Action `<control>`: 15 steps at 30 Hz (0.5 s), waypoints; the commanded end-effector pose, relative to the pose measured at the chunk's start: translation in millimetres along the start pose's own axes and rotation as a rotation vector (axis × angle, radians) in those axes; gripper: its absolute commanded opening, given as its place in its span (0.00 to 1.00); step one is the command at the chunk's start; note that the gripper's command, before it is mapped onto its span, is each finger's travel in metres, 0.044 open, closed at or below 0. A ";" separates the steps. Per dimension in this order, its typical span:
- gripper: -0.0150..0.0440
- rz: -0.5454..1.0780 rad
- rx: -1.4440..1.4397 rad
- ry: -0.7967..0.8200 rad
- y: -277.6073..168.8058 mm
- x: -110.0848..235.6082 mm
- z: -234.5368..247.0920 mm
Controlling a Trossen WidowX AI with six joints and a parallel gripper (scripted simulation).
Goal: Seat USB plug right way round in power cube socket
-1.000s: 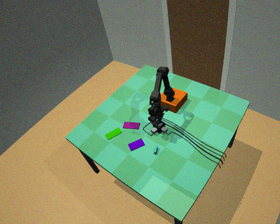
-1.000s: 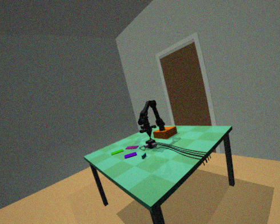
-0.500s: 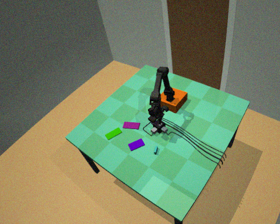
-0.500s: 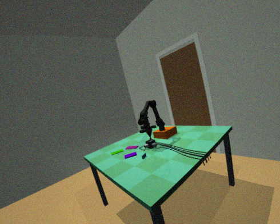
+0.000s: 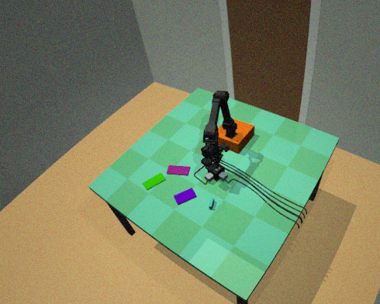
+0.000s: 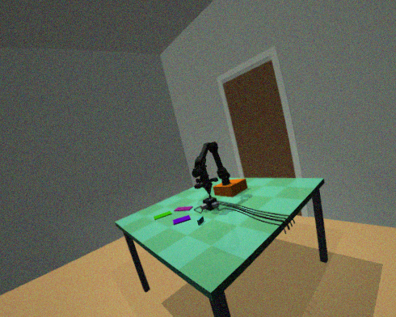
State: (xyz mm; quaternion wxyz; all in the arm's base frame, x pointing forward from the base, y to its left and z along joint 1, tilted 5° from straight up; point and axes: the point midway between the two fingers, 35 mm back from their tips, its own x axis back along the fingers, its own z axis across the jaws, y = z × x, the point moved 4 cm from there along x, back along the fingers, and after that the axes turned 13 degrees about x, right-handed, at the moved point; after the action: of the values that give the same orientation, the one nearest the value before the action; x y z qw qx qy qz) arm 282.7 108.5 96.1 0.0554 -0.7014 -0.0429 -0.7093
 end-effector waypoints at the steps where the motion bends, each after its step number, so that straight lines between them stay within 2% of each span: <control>1: 0.25 0.003 0.004 -0.001 -0.3 -1.0 0.0; 15: 0.25 0.003 0.004 -0.001 -0.1 -2.7 0.0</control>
State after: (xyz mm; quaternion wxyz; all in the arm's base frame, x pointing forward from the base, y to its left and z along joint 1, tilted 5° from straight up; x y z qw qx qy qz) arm 282.7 108.4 94.3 0.0554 -0.7014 -0.0429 -0.7093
